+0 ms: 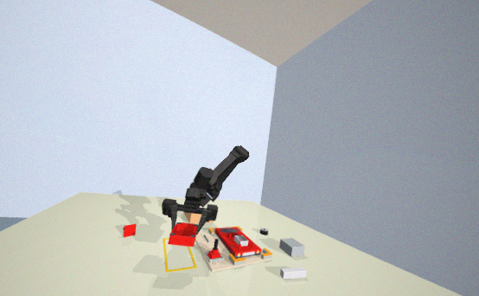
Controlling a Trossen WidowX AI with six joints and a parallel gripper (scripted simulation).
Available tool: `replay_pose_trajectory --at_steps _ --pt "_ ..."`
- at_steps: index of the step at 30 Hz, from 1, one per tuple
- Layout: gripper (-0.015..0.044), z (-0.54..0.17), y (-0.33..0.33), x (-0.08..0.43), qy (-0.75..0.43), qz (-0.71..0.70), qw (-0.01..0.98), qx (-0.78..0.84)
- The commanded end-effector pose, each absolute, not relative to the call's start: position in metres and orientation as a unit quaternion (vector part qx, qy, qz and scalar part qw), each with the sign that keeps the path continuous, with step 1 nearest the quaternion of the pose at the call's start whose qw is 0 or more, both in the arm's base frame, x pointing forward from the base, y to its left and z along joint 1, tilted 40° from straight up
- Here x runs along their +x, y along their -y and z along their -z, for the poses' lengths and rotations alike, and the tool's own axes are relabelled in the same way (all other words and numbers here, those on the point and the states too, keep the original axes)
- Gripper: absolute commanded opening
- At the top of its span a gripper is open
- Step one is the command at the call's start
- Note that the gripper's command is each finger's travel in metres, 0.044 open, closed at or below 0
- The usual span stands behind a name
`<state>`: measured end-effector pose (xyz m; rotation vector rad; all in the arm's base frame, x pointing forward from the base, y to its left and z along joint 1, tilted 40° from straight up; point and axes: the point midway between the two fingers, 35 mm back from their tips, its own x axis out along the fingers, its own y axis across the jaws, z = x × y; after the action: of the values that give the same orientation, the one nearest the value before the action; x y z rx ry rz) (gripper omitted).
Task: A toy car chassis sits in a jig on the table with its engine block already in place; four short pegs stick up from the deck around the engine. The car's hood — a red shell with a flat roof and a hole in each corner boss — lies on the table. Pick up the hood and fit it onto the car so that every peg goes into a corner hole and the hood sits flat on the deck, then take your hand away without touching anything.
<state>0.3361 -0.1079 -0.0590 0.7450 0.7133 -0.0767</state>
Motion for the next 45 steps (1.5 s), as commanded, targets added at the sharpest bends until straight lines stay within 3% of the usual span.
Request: replay_pose_trajectory --at_steps 1,24,45 --pt "0.0 0.0582 0.1079 0.3363 -0.34 0.029 0.877 0.338" --pt "0.0 0.0596 0.1073 0.3358 -0.334 -0.067 0.937 0.08" --pt "0.0 0.0598 0.1072 0.3357 -0.305 -0.153 0.925 -0.168"
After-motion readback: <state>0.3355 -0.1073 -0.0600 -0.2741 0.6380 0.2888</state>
